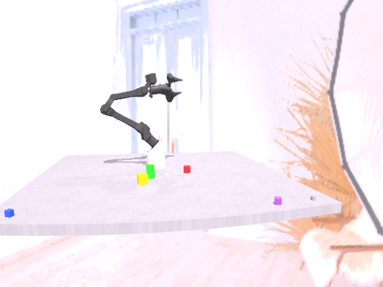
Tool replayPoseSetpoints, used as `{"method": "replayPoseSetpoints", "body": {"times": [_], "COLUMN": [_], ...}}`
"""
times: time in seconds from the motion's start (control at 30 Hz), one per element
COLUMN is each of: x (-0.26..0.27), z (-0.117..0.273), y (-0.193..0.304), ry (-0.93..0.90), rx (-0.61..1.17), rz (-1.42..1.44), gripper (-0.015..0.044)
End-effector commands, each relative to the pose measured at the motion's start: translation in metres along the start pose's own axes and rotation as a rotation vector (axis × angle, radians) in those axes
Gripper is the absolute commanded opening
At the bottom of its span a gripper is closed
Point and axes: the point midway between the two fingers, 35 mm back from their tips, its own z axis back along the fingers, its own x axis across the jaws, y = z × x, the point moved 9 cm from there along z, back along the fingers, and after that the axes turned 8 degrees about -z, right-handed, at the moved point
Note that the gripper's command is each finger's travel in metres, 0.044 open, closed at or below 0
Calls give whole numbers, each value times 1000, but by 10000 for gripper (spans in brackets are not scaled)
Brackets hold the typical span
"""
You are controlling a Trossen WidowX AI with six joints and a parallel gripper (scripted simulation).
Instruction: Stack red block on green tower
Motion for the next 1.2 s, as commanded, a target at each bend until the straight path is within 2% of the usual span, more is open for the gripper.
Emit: {"method": "replayPoseSetpoints", "body": {"times": [0.0,0.33,0.67,0.93,1.17], "x": [13,38,49,50,41], "z": [-17,-49,-58,-53,-40], "y": [-24,-103,-189,-256,-312], "ry": [1,116,364,638,927], "rx": [-159,-563,-894,-1073,-1147], "rz": [35,112,159,170,160], "gripper": [440,440,440,440,440]}}
